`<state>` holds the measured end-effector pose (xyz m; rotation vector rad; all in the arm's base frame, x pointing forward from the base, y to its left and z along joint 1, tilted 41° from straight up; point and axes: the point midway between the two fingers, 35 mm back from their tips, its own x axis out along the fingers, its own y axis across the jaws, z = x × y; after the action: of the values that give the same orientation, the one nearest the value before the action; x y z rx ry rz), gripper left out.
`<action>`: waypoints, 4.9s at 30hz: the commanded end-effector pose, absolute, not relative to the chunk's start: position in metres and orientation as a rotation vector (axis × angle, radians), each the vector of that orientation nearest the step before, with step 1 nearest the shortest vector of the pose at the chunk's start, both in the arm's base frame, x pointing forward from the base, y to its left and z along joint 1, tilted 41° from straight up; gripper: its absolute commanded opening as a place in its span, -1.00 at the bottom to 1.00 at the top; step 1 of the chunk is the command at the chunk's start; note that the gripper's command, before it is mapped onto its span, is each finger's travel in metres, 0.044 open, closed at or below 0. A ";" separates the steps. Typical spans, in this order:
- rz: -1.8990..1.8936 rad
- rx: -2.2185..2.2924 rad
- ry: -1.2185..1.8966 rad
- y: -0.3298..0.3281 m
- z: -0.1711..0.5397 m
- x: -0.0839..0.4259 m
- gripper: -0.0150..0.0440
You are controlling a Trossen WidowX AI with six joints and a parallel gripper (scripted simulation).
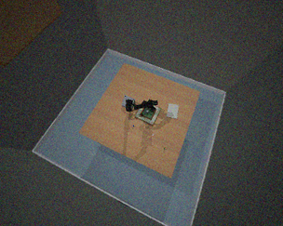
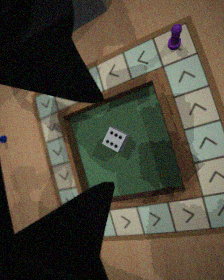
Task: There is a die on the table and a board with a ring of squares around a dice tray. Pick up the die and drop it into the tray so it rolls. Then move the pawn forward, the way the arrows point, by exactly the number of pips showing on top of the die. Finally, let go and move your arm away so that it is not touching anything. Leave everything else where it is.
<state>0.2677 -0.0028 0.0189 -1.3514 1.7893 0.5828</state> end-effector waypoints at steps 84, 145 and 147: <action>-1.001 -0.068 1.330 0.037 -0.114 0.170 0.01; -0.941 -0.028 1.358 0.038 0.019 0.221 -0.49; -0.938 -0.027 1.357 0.028 0.022 0.223 -0.49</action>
<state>0.2192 0.0426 0.0146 -0.0327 1.3683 -0.9496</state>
